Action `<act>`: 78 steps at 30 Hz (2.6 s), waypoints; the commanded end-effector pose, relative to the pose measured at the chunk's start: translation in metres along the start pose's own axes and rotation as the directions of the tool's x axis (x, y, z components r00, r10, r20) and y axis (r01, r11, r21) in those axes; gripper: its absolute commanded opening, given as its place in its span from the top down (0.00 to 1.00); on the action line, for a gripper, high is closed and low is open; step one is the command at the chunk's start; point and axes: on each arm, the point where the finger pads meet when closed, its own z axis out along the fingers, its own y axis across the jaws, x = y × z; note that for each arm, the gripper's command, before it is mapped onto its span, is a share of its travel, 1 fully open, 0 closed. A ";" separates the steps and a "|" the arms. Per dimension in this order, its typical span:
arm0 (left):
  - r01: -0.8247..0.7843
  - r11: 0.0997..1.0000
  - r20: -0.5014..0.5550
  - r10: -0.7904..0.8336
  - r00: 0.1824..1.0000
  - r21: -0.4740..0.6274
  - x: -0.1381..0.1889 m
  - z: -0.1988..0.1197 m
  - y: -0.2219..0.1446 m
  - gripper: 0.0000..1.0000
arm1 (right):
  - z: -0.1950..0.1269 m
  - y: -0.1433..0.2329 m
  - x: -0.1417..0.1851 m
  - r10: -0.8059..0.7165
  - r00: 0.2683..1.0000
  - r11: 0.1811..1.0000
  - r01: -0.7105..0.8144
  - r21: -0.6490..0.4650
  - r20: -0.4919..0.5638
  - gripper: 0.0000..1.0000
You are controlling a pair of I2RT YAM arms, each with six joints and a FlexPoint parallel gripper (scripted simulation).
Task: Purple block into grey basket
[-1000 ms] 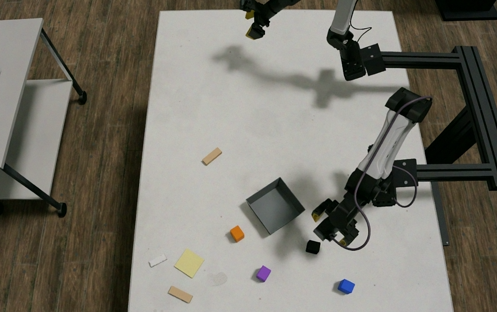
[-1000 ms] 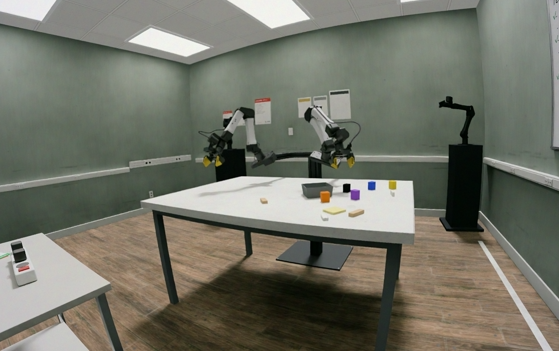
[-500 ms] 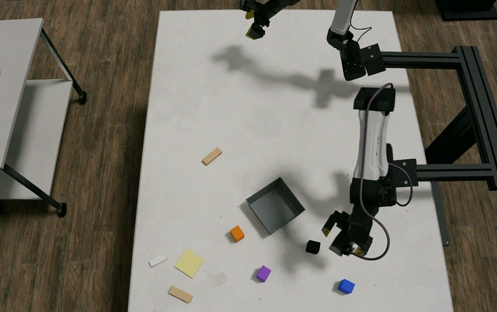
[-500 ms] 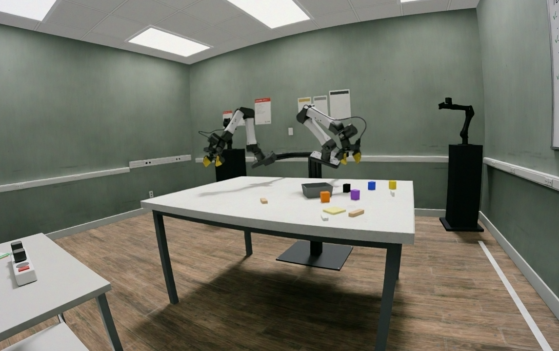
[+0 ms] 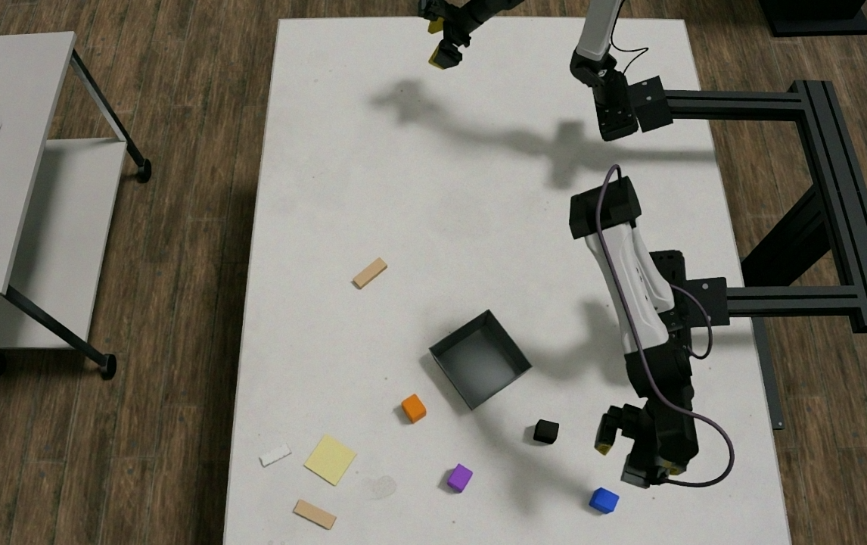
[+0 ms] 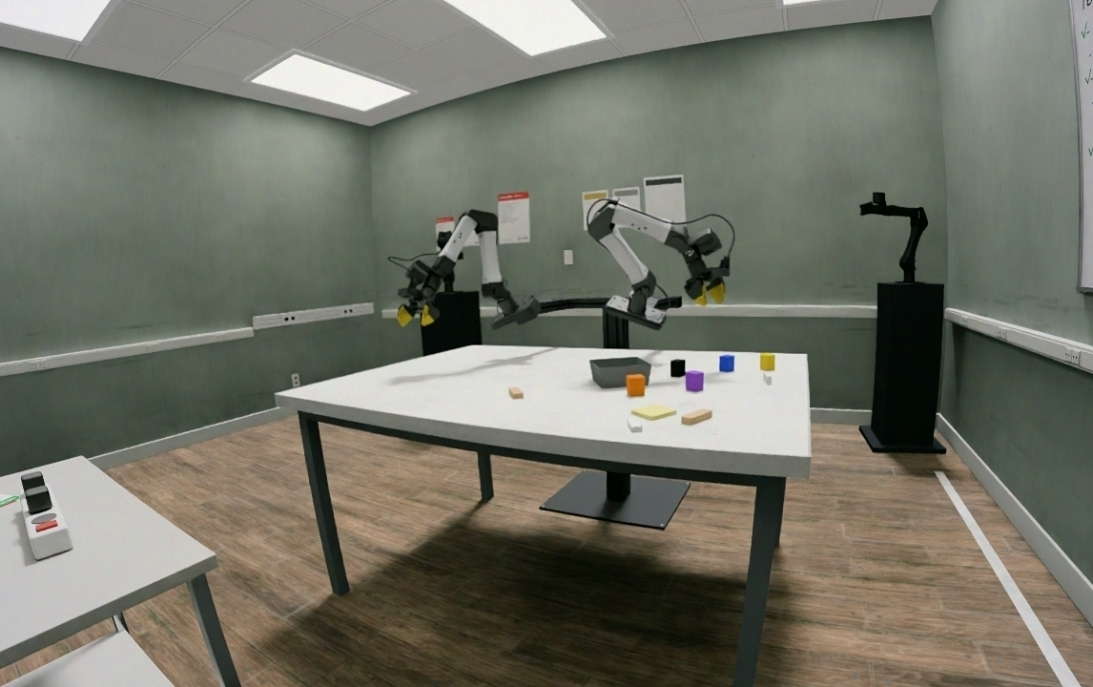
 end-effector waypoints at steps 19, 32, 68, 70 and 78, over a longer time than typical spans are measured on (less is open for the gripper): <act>-0.261 0.963 0.041 0.259 0.965 0.063 -0.032 0.013 -0.029 0.00 | -0.002 -0.001 -0.007 -0.007 1.000 1.000 0.007 0.004 0.018 0.00; -0.749 0.589 0.161 0.743 0.650 0.303 -0.042 0.061 -0.144 0.00 | -0.002 -0.001 -0.007 -0.007 1.000 1.000 0.007 0.004 0.018 0.00; -0.264 0.954 -0.269 0.294 0.917 0.140 -0.031 0.159 -0.255 0.41 | 0.026 0.275 -0.056 -0.215 0.959 0.896 0.268 -0.353 0.182 0.00; -0.231 0.966 -0.275 0.255 0.927 0.116 -0.029 0.162 -0.259 0.41 | 0.011 0.317 -0.055 -0.239 0.947 0.863 0.309 -0.399 0.215 0.00; -0.187 0.978 -0.269 0.205 0.941 0.093 -0.027 0.168 -0.269 0.41 | -0.058 0.430 -0.037 -0.297 0.897 0.743 0.432 -0.512 0.326 0.00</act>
